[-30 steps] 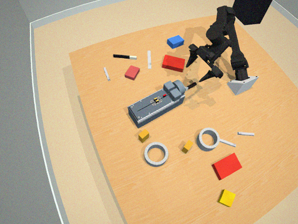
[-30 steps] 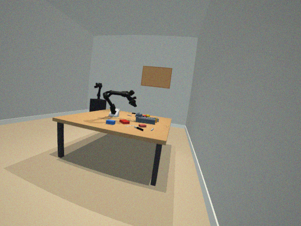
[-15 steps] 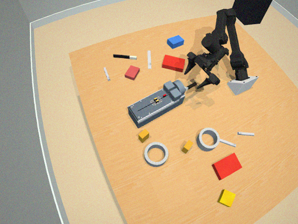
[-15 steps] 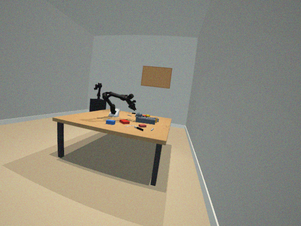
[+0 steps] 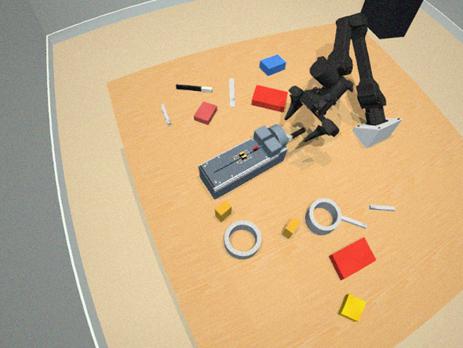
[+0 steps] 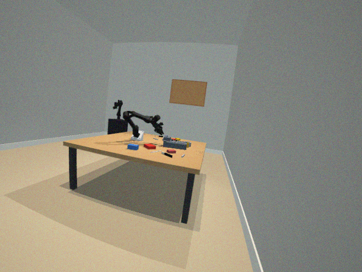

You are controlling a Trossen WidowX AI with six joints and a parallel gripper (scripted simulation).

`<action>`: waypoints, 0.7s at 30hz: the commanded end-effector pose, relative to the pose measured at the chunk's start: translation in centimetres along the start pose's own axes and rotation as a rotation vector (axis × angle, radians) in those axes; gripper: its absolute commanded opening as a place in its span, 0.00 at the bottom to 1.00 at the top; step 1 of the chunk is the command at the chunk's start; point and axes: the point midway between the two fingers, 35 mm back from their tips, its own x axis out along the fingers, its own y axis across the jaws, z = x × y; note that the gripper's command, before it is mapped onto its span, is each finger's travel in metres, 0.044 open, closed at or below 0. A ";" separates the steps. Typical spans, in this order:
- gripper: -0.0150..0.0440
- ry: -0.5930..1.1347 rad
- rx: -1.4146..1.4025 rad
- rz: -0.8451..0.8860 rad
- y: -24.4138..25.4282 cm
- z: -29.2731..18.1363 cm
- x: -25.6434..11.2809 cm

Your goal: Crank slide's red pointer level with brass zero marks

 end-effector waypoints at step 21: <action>1.00 0.003 -0.010 0.003 0.1 -3.0 2.8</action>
